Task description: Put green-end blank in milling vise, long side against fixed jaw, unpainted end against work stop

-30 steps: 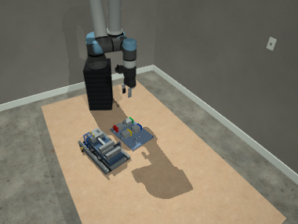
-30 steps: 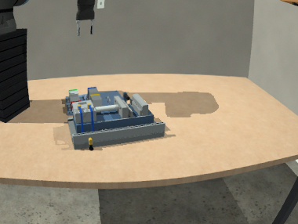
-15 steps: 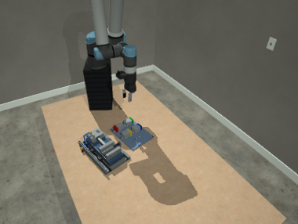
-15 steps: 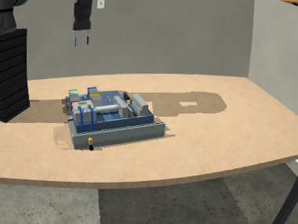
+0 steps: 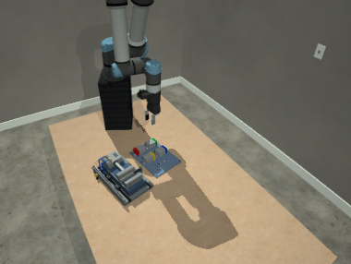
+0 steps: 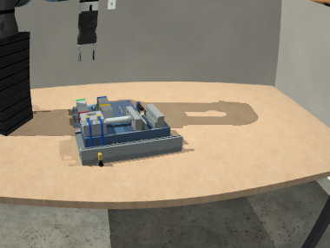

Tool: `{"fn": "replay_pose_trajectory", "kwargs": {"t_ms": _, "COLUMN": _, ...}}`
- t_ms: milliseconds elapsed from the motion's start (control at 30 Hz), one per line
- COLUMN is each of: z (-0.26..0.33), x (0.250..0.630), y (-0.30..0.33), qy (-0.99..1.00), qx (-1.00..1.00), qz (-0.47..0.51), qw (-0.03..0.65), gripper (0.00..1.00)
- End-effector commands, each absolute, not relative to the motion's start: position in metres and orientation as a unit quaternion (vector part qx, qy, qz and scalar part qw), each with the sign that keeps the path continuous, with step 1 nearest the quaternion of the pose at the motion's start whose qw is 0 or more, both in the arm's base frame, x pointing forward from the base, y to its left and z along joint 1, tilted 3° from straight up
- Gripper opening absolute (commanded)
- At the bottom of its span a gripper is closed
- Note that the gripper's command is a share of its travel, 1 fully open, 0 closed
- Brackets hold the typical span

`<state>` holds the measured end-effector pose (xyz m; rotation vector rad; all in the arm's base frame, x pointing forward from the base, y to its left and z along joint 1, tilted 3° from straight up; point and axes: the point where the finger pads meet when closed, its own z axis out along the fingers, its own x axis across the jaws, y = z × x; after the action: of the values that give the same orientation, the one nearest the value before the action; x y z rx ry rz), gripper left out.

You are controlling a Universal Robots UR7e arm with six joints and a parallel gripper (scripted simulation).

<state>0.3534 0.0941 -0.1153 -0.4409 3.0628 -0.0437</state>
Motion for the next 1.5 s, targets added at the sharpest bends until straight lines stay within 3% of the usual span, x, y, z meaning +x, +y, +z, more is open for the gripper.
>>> {"fn": "replay_pose_trajectory", "kwargs": {"t_ms": 0, "z": -0.120, "x": 0.354, "y": 0.095, "qy": 0.989, "qx": -0.142, "qz": -0.015, "qw": 0.026, "gripper": 1.00}}
{"fn": "replay_pose_trajectory", "kwargs": {"t_ms": 233, "z": -0.166, "x": 0.342, "y": 0.101, "qy": 0.989, "qx": -0.142, "qz": -0.015, "qw": 0.026, "gripper": 1.00}}
{"fn": "replay_pose_trajectory", "kwargs": {"t_ms": 633, "z": -0.166, "x": 0.342, "y": 0.101, "qy": 0.989, "qx": -0.142, "qz": -0.015, "qw": 0.026, "gripper": 1.00}}
{"fn": "replay_pose_trajectory", "kwargs": {"t_ms": 800, "z": -0.221, "x": 0.329, "y": 0.109, "qy": 0.989, "qx": -0.142, "qz": -0.015, "qw": 0.026, "gripper": 1.00}}
{"fn": "replay_pose_trajectory", "kwargs": {"t_ms": 1467, "z": -0.233, "x": 0.327, "y": 0.110, "qy": 0.989, "qx": -0.142, "qz": -0.015, "qw": 0.026, "gripper": 1.00}}
